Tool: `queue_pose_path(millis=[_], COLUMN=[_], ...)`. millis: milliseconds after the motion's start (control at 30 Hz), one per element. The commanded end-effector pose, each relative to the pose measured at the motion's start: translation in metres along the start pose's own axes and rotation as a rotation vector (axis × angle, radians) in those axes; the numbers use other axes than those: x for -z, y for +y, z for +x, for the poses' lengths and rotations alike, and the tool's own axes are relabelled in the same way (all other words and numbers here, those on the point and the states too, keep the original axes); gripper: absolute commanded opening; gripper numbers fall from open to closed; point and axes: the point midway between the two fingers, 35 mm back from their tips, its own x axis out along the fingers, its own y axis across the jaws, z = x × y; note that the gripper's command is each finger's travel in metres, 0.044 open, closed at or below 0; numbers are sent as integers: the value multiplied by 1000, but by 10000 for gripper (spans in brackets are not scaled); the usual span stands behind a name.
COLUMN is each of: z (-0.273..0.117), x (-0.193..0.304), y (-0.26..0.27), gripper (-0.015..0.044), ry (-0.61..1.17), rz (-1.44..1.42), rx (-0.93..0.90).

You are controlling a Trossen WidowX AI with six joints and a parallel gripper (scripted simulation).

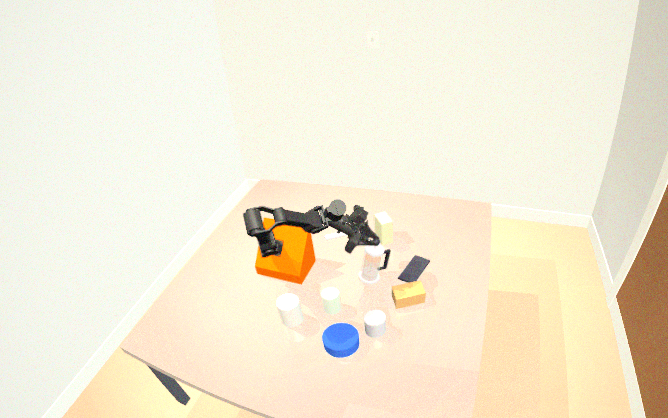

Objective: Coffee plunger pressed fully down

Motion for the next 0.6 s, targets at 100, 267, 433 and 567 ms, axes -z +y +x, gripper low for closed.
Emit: queue_pose_path(millis=[100,267,433,567], z=[2,0,0,0], x=[5,0,0,0], y=[0,0,0,0], gripper=[123,123,123,176], ry=[17,2,2,2], rz=[0,-1,-1,-1], rx=[2,0,0,0])
